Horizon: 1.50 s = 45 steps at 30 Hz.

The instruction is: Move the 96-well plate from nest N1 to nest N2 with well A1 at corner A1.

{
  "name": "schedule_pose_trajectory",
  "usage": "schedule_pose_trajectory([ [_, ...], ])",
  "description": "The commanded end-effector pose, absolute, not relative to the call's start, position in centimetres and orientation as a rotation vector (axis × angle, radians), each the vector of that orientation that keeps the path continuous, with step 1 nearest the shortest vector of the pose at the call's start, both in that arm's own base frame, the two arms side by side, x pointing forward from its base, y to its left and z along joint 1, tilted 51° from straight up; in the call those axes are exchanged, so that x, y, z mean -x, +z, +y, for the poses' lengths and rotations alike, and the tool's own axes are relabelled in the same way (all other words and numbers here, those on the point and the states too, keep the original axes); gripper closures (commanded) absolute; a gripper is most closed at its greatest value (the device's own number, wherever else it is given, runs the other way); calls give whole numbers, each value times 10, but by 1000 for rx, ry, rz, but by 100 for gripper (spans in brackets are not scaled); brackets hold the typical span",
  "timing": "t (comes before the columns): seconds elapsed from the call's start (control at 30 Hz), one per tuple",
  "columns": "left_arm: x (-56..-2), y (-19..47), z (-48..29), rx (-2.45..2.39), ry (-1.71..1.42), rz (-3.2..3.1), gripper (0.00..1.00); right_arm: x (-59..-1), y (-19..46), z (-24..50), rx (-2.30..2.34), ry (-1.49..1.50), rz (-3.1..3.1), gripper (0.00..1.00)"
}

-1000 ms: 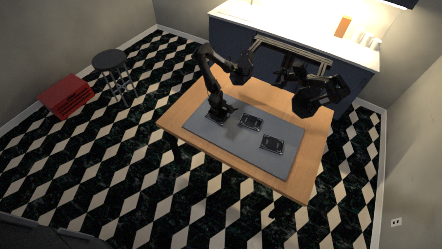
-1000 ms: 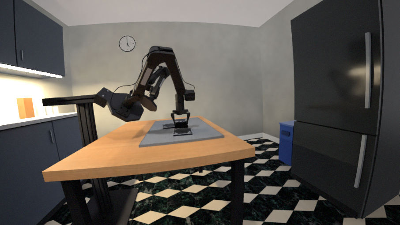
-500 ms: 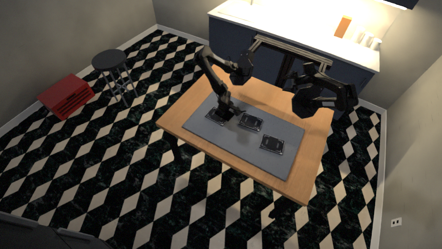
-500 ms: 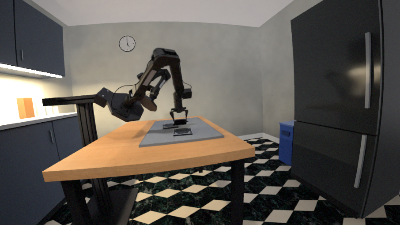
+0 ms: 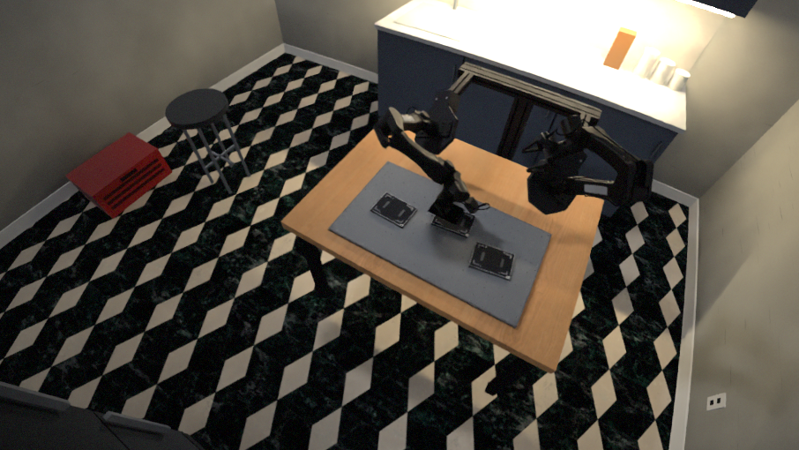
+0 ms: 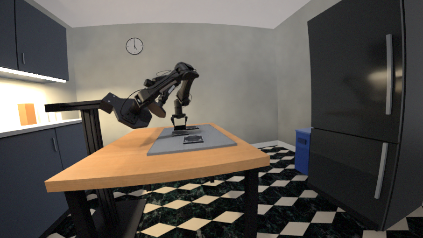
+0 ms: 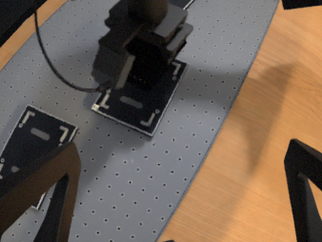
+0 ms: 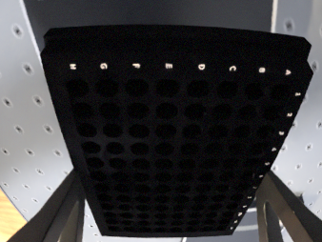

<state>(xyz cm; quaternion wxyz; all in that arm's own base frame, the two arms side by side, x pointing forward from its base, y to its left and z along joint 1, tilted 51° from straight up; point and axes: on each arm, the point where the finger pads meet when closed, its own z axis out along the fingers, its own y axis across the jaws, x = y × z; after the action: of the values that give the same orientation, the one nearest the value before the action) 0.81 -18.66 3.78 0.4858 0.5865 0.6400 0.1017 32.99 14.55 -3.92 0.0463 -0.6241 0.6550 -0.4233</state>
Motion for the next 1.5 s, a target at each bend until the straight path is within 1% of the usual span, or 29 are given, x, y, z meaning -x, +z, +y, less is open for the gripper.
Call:
schedule_pose_trajectory([
  [0.0,0,60,-184,-1362,257,1566,0,-330,-46,164,1850,-1311,2041,22],
  [0.1,0,61,-185,-1361,251,1559,0,-335,-54,180,1825,-1312,2006,22],
  [0.23,0,61,-185,-1361,251,1559,0,-333,-58,183,1838,-1315,1995,22],
  [0.53,0,61,-185,-1361,251,1559,0,-328,-62,179,2109,-1341,1901,22],
  [1.0,0,61,-185,-1361,251,1559,0,-330,-59,180,2063,-1342,1911,22],
  [1.07,0,61,-185,-1361,251,1559,0,-334,-64,193,2058,-1314,1882,22],
  [1.2,0,61,-185,-1361,251,1559,0,-336,-75,173,2072,-1335,1922,22],
  [1.47,0,61,-185,-1361,251,1559,0,-335,-75,176,2077,-1333,1914,22],
])
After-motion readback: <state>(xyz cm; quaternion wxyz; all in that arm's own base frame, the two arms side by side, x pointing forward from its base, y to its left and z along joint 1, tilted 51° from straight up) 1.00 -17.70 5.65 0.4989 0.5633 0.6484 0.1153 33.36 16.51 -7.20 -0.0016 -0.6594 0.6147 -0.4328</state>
